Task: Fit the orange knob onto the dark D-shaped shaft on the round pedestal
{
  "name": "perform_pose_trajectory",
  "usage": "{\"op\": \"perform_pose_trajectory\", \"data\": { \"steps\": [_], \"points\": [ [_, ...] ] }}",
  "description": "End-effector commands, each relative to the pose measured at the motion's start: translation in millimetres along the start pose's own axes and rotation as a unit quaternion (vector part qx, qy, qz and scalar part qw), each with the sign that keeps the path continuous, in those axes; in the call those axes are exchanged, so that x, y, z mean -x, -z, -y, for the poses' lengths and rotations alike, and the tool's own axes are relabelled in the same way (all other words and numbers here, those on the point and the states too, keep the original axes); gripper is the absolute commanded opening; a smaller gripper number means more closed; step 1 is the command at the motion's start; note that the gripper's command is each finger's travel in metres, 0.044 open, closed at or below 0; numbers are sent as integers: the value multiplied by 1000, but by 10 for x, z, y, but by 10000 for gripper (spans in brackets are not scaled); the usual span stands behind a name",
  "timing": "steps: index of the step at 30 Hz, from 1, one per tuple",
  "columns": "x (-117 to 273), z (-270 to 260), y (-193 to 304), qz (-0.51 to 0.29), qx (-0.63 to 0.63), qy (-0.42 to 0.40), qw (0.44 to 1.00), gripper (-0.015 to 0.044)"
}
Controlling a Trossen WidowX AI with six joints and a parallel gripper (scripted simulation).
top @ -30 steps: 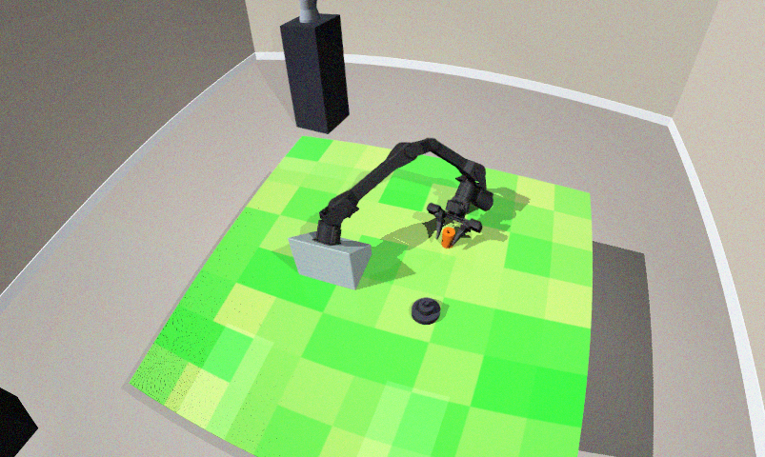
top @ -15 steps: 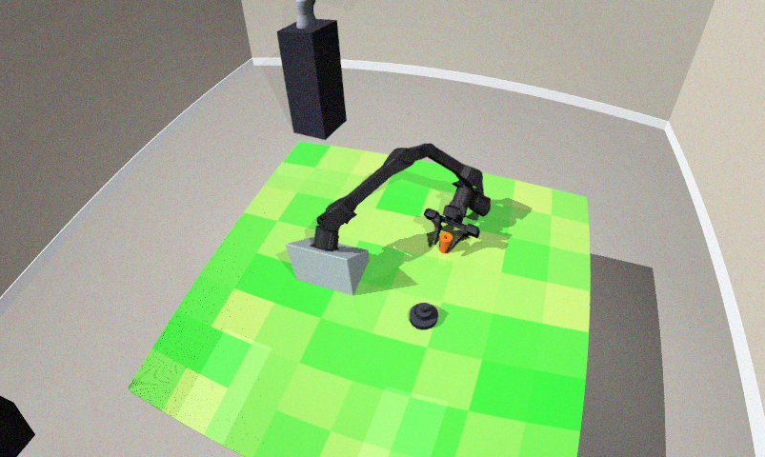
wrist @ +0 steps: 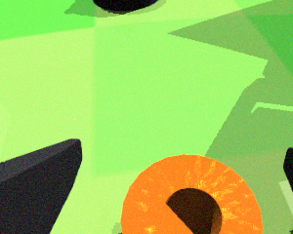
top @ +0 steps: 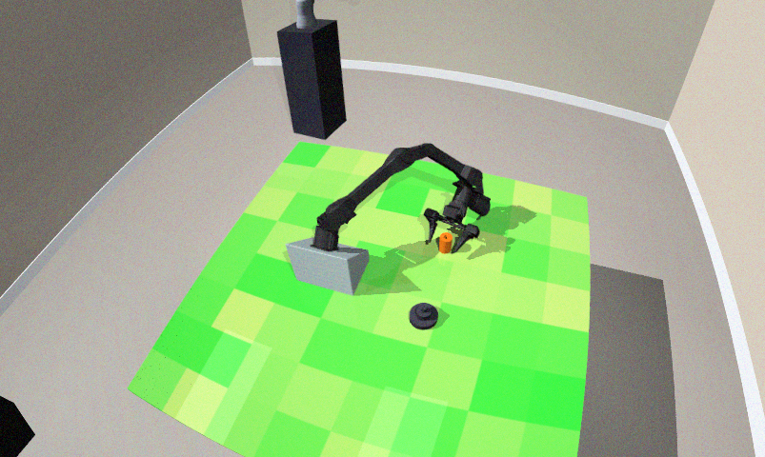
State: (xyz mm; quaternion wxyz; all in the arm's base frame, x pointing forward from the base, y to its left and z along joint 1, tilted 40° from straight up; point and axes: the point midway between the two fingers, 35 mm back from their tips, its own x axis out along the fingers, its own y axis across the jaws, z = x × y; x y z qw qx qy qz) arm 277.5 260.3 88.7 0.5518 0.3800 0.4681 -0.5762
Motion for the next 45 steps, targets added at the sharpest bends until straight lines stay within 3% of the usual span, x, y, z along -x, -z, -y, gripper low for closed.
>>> {"op": "perform_pose_trajectory", "data": {
  "steps": [1,5,15,19,23,25,37,45],
  "points": [
    [135,-9,-193,-9,1,-12,1000,440],
    [414,25,-655,-27,0,-42,999,440],
    [419,29,-678,-36,-1,-40,999,440],
    [355,27,-687,-202,-12,8,979,440],
    [464,-6,-761,-402,-9,12,915,440],
    [533,-14,-814,-463,-5,1,886,440],
    [542,-15,-822,-471,3,-4,882,440],
    [538,-15,-822,-441,306,-166,827,440]
  ]
}}
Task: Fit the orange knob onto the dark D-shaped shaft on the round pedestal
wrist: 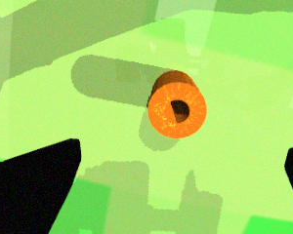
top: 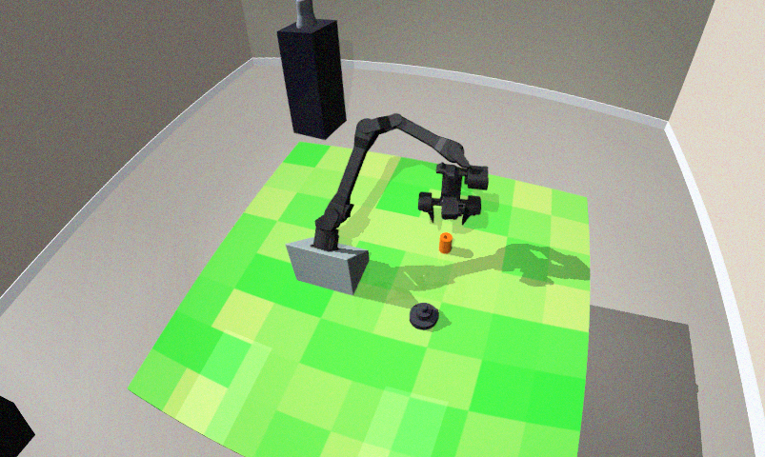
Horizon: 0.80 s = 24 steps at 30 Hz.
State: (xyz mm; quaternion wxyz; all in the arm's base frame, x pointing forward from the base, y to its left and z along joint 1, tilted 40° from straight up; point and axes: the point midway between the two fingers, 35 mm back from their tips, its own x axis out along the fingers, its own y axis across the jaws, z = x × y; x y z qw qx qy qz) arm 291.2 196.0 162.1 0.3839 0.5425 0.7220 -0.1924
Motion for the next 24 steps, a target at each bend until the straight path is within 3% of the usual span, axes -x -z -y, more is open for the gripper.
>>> {"op": "perform_pose_trajectory", "data": {
  "steps": [1,5,12,24],
  "points": [
    [-2,-1,5,-3,204,-2,979,440],
    [-1,0,1,-3,387,-2,922,440],
    [0,2,-7,-2,644,-3,765,440],
    [0,2,-7,-2,650,-3,760,440]
  ]
}}
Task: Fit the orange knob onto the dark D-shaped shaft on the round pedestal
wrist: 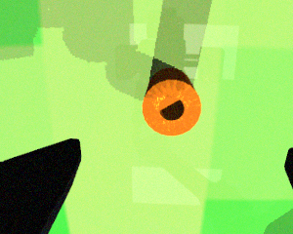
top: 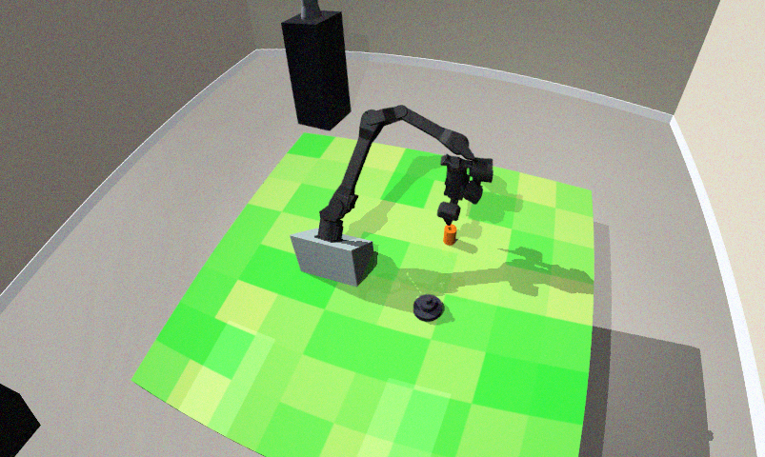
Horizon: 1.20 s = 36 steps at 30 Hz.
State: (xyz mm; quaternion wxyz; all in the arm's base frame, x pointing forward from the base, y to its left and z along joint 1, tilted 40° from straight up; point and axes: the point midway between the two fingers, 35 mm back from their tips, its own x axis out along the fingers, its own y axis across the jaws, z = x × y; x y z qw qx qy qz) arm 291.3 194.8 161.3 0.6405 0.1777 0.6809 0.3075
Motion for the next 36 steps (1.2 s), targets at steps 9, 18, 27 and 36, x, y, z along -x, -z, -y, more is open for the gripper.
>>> {"op": "perform_pose_trajectory", "data": {
  "steps": [9,18,27,36],
  "points": [
    [-350,-11,1,0,23,-4,1000,440],
    [-502,-27,5,0,23,-4,1000,440],
    [-639,-30,-6,0,23,-4,1000,440],
    [-787,-34,-11,0,23,-4,1000,440]
  ]
}}
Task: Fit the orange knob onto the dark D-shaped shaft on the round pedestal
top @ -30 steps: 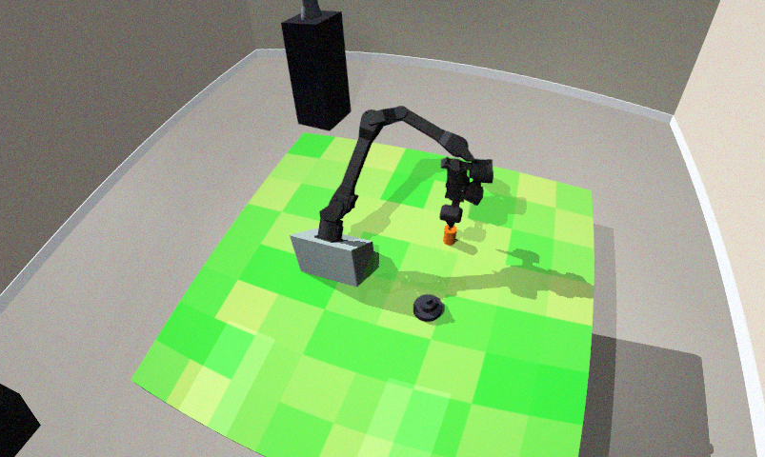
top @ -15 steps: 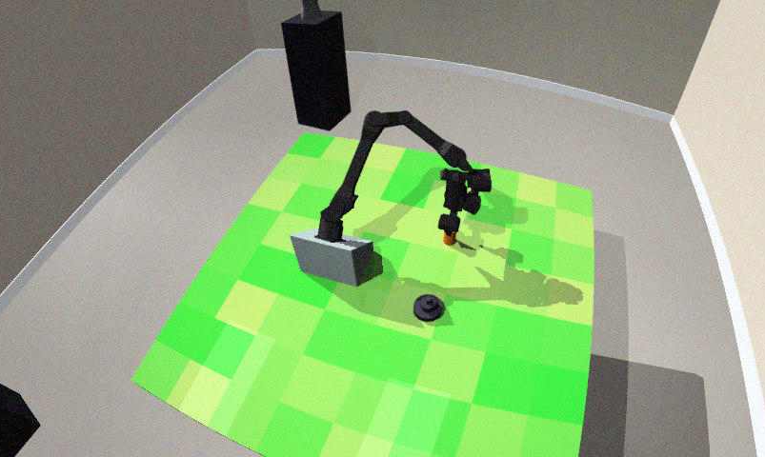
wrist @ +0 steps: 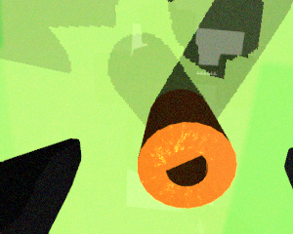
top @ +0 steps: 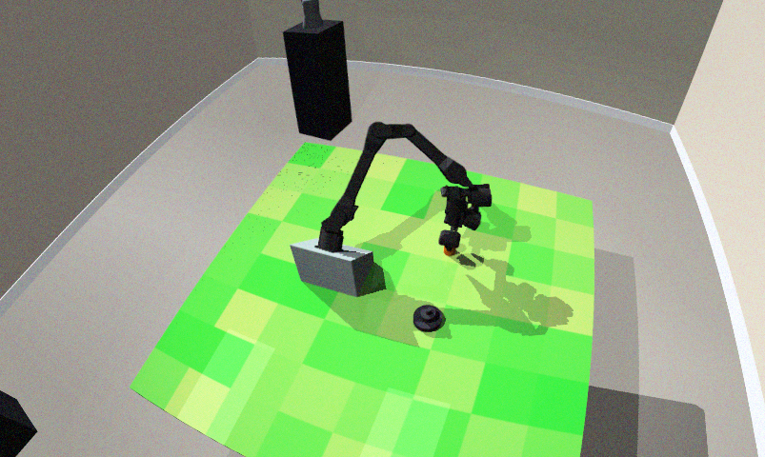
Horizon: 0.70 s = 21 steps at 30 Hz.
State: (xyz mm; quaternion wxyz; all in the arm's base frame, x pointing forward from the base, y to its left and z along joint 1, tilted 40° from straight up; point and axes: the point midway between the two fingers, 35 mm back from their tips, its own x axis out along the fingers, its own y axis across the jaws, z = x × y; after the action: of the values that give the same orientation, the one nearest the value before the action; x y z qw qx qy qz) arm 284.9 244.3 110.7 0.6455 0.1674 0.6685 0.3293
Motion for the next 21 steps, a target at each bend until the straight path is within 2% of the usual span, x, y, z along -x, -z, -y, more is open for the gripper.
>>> {"op": "perform_pose_trajectory", "data": {
  "steps": [1,21],
  "points": [
    [-94,19,18,-4,-3,4,1000,440],
    [-419,9,37,-4,-4,2,1000,440]
  ]
}}
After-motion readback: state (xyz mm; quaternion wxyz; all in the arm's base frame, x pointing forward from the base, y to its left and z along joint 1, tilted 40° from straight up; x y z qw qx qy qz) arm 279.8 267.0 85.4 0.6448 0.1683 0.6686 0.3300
